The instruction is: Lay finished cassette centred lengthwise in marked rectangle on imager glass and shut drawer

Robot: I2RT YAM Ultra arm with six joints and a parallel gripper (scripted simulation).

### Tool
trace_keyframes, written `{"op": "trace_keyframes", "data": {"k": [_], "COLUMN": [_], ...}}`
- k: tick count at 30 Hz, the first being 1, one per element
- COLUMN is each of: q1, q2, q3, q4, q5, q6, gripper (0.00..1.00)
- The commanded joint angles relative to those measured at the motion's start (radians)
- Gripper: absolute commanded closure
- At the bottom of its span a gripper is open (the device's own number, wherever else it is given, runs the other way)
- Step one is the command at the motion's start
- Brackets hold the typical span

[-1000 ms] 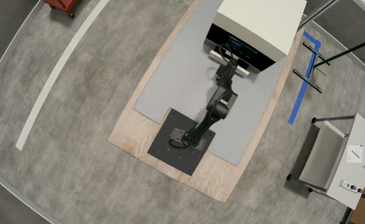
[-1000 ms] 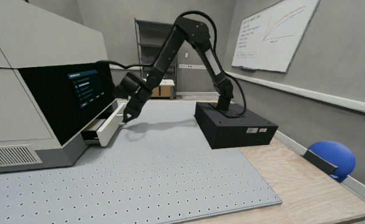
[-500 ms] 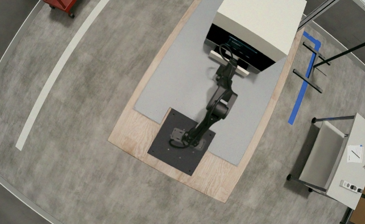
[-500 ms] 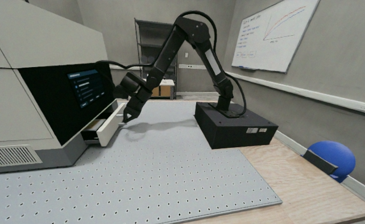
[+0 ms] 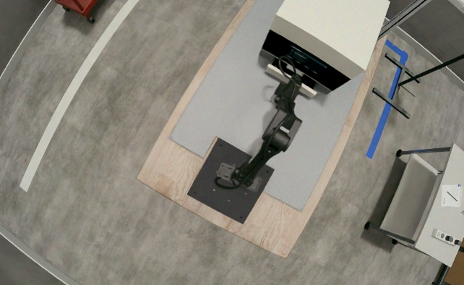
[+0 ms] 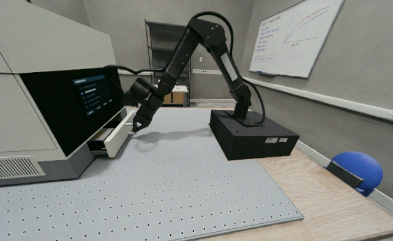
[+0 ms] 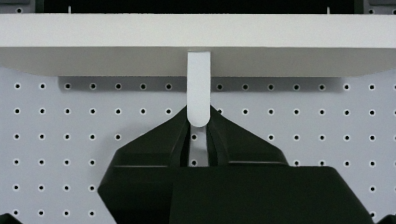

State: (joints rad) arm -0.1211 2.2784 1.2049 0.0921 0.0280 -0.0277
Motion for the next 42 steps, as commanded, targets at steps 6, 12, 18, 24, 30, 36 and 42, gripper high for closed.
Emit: {"op": "trace_keyframes", "data": {"k": [6,12,18,24,30,36,42], "q1": [-0.01,-0.011,-0.011,-0.01,-0.01,-0.01,-0.01], "q2": [0.032,0.042,0.065,0.087,0.102,0.122,0.14], "q3": [-0.067,-0.016,0.027,0.07,0.1,0.142,0.178], "q4": [0.241,0.238,0.22,0.199,0.184,0.159,0.145], "q5": [-0.008,-0.008,-0.008,-0.008,-0.008,-0.008,-0.007], "q6": [-0.008,-0.008,-0.008,-0.007,-0.007,-0.006,-0.006], "gripper": [1.0,1.0,1.0,1.0,1.0,1.0,1.0]}}
